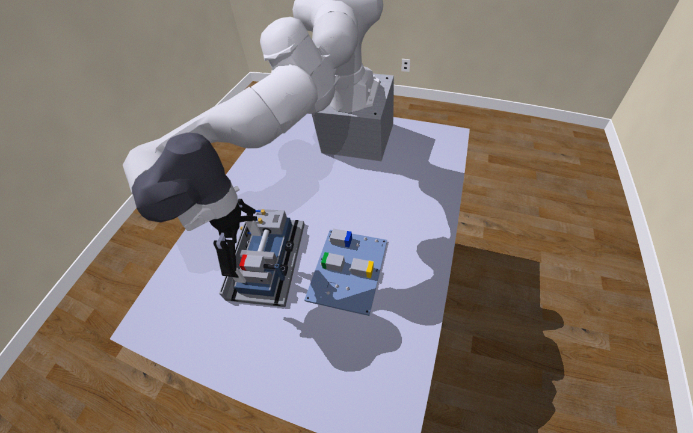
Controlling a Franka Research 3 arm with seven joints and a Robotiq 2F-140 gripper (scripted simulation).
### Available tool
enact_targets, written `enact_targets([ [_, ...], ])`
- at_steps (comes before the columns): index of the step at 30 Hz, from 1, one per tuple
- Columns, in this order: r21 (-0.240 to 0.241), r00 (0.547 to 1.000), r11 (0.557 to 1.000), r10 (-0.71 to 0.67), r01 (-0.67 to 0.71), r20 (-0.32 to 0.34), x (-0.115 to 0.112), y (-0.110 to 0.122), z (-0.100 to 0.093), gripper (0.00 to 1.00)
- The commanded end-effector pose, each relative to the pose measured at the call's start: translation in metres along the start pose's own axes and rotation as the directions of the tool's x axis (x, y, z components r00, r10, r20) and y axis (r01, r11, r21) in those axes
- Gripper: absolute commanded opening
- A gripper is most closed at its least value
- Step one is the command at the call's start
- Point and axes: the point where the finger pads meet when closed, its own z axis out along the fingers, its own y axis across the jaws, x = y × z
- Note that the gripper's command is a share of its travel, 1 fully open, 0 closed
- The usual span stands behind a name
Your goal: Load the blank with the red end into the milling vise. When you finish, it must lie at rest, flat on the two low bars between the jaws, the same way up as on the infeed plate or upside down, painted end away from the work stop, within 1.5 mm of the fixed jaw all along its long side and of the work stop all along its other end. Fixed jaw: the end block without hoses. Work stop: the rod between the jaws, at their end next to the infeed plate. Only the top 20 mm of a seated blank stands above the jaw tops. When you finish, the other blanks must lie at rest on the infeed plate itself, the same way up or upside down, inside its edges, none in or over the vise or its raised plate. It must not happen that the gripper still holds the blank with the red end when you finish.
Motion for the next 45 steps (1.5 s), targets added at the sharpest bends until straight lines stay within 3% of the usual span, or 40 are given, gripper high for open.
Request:
enact_targets([
  [1, -0.001, 1.000, 1.000, -0.004, 0.004, -0.002, 0.0006, 0.0005, -0.0024, 1.00],
  [45, -0.002, 1.000, 1.000, -0.005, 0.005, -0.003, 0.0017, 0.0015, -0.0066, 1.00],
])
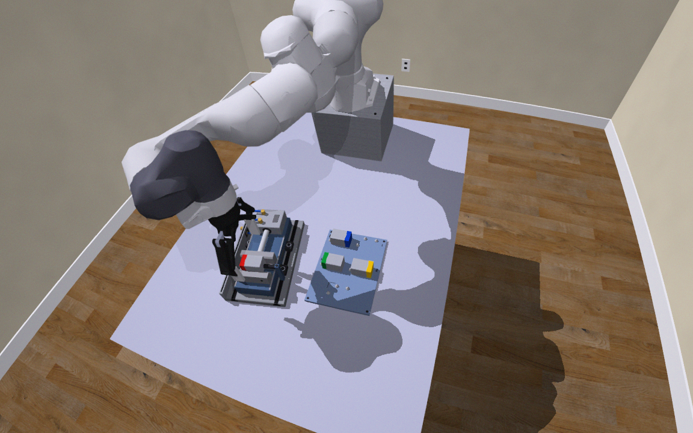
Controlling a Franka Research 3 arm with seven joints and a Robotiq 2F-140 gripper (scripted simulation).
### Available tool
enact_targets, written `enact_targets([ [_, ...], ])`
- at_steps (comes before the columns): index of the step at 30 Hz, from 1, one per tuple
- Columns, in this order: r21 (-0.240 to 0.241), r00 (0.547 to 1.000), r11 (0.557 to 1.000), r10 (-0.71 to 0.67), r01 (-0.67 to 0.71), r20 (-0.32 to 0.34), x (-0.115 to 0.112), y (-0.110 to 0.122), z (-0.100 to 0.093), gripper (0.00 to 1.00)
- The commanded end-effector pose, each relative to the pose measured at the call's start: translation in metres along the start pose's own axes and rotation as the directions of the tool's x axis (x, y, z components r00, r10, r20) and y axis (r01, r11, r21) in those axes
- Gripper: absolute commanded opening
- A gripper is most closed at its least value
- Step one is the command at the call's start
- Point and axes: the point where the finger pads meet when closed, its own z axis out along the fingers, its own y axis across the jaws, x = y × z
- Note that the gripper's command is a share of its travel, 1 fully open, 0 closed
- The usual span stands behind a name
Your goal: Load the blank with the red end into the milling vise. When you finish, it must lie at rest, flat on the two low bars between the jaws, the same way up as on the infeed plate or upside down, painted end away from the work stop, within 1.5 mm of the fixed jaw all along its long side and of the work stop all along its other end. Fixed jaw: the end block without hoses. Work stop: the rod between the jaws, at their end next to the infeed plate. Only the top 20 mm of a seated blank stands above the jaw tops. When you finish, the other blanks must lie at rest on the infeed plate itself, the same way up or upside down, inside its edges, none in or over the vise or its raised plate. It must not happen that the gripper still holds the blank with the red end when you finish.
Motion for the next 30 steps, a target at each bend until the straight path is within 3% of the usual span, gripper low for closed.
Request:
enact_targets([
  [1, -0.002, 1.000, 1.000, -0.006, 0.006, -0.002, 0.001, 0.001, -0.002, 1.00],
  [20, -0.002, 1.000, 1.000, -0.006, 0.006, -0.002, 0.002, 0.002, -0.005, 1.00],
  [25, -0.002, 1.000, 1.000, -0.006, 0.006, -0.002, 0.001, 0.001, -0.062, 1.00],
  [30, -0.002, 1.000, 1.000, -0.006, 0.006, -0.002, 0.001, 0.001, -0.062, 1.00],
])
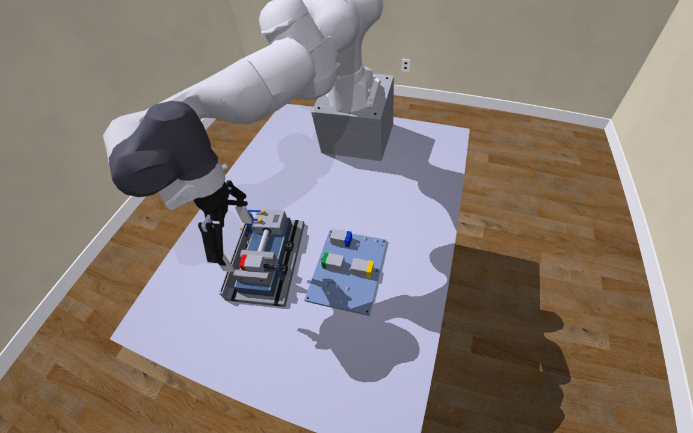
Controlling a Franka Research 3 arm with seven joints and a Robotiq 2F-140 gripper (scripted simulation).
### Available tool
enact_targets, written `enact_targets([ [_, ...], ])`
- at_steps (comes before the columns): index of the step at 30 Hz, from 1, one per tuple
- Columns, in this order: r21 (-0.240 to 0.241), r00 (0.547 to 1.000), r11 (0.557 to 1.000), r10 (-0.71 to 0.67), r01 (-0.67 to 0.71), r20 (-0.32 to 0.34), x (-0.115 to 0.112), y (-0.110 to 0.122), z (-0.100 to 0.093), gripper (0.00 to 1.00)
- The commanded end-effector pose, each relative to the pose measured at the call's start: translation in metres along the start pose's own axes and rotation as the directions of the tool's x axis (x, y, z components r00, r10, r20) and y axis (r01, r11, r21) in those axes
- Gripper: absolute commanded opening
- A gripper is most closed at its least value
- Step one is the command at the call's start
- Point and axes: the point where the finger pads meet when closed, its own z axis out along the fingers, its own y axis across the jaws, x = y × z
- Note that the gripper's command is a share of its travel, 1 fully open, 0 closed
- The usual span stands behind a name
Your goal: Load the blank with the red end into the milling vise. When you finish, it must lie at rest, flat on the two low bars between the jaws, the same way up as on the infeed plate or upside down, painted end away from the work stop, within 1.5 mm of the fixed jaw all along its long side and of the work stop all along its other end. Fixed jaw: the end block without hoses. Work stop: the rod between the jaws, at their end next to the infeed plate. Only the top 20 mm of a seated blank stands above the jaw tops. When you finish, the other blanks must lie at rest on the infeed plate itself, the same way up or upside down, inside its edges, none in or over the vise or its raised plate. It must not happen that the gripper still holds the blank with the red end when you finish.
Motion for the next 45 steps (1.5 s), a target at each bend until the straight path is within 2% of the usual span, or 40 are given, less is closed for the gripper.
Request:
enact_targets([
  [1, -0.024, 1.000, 1.000, -0.008, 0.008, 0.003, -0.002, 0.009, 0.001, 1.00],
  [7, -0.024, 1.000, 1.000, -0.008, 0.008, 0.003, -0.002, 0.009, 0.001, 1.00],
  [12, -0.024, 1.000, 1.000, -0.008, 0.008, 0.003, -0.003, 0.009, -0.037, 1.00],
  [24, -0.024, 1.000, 1.000, -0.008, 0.008, 0.003, -0.003, 0.009, -0.037, 1.00],
  [29, -0.024, 1.000, 1.000, -0.008, 0.008, 0.003, -0.003, 0.010, -0.026, 1.00],
  [45, -0.024, 1.000, 1.000, -0.008, 0.008, 0.002, -0.003, 0.009, -0.022, 1.00],
])
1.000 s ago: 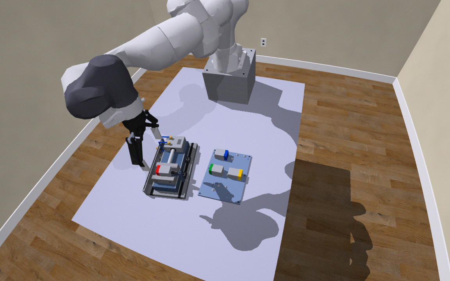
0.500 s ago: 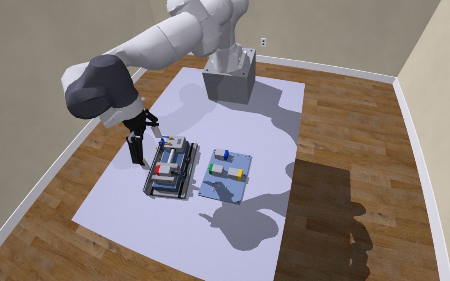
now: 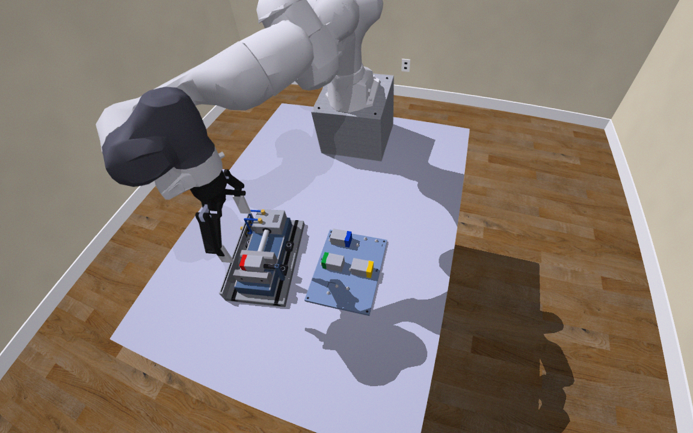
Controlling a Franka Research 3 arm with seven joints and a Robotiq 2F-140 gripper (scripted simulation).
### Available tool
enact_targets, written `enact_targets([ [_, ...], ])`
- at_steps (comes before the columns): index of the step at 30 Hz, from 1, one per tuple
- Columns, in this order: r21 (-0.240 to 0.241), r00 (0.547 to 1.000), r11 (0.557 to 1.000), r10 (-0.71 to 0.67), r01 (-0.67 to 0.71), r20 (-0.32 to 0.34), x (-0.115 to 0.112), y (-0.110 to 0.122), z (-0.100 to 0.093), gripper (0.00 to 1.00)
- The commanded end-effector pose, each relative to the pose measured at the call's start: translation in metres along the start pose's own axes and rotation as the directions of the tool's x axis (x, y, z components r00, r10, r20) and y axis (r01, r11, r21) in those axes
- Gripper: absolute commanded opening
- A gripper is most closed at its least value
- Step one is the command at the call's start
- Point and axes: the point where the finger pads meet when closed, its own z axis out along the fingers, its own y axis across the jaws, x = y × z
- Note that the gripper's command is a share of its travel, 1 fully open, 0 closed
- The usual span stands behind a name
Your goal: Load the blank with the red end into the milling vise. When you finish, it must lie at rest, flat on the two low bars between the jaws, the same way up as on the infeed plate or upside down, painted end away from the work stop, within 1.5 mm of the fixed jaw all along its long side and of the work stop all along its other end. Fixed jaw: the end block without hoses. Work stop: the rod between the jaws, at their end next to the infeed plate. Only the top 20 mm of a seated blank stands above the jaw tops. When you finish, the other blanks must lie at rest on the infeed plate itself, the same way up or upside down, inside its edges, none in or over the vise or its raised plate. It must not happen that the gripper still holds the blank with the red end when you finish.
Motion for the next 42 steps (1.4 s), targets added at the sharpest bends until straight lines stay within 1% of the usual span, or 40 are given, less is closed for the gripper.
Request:
enact_targets([
  [1, 0.003, 1.000, 1.000, 0.002, -0.002, 0.003, -0.0019, -0.0019, 0.0057, 1.00],
  [42, 0.003, 1.000, 1.000, 0.002, -0.002, 0.003, -0.0013, -0.0029, 0.0096, 1.00],
])
